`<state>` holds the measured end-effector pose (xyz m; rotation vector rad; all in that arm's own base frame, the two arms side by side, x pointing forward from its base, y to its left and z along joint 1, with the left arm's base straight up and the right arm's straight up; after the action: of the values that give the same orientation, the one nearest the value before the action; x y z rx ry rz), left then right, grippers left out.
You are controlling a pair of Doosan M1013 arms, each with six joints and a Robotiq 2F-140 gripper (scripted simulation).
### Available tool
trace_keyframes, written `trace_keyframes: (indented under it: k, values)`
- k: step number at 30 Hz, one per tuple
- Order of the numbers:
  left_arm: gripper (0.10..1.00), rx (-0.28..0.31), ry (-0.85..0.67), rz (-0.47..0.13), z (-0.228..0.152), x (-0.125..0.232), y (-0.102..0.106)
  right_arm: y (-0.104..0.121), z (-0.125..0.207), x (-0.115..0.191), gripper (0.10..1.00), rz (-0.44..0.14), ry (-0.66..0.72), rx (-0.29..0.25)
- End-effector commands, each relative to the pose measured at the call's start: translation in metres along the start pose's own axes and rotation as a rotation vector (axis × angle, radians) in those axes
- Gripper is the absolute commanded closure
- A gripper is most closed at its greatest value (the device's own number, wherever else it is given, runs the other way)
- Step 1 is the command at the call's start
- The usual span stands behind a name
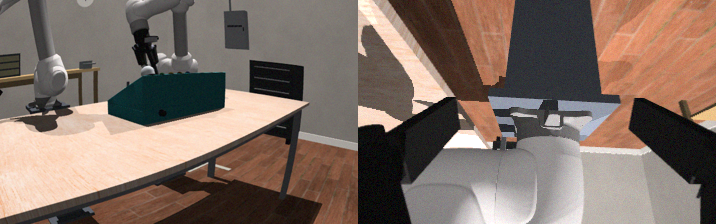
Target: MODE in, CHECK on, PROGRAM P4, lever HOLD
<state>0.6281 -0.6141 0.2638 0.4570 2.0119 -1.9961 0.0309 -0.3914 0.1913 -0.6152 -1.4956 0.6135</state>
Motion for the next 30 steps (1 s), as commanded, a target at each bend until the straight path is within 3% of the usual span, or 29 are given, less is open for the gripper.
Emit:
trace_keyframes:
  k: [1, 30]
  values:
    - [0.999, 0.001, 0.0, 0.002, 0.0, 0.0, -0.001, 0.0, 0.0, 0.0, 0.098, 0.001, 0.0, 0.0]
    - [0.999, 0.001, 0.0, 0.002, 0.001, 0.016, -0.008, 0.0, 0.0, 0.0, 0.098, 0.001, 0.0, 0.0]
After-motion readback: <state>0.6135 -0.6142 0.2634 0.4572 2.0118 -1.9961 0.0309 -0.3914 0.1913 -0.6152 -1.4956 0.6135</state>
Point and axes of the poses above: on each arm, the point where the finger pads meet when closed, its own y axis out along the fingers, its own z axis across the jaws, x = y × z, the point moved 10 cm from there along -y, back along the fingers, and after that the axes turned 2 degrees about y, right-handed, at the moved point
